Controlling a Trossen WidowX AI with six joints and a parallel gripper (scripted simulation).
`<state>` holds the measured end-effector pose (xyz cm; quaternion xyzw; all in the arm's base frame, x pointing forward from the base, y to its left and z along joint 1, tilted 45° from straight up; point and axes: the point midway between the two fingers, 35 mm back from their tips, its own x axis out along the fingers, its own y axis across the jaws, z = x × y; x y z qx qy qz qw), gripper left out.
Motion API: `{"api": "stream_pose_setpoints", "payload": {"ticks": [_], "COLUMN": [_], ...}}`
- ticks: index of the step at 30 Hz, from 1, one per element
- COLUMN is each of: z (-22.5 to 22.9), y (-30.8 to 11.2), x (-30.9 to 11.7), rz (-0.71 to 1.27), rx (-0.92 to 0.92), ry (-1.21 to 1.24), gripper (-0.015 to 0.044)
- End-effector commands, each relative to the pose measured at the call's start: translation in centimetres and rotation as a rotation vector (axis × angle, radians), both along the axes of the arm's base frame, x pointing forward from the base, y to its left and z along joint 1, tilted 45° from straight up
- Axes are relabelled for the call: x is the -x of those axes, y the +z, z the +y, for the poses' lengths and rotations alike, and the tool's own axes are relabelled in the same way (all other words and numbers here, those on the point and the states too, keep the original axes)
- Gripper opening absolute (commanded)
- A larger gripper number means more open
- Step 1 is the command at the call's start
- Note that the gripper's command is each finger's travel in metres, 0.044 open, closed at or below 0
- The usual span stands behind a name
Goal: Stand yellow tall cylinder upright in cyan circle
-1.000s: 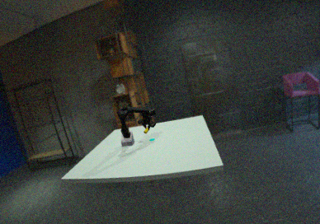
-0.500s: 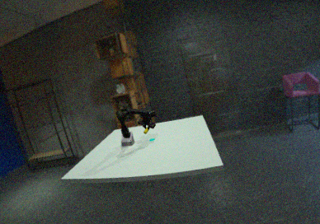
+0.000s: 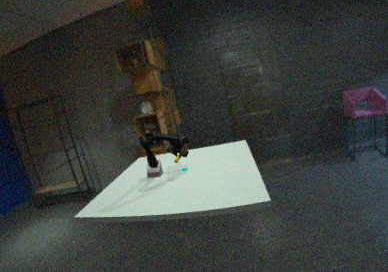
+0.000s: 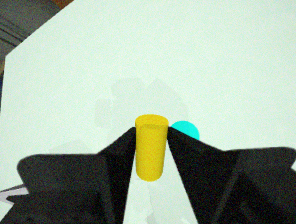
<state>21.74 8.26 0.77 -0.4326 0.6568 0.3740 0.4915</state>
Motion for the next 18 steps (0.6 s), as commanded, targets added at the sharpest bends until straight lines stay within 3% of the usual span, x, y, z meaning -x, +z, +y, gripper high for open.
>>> {"api": "stream_pose_setpoints", "payload": {"ticks": [1, 18], "z": [0.01, -0.05], "y": [0.00, -0.07], "x": [0.09, 0.15], "rz": [-0.001, -0.014], "rx": [-0.029, -0.154], "ry": [0.000, 0.002], "gripper": [0.0105, 0.0105]}}
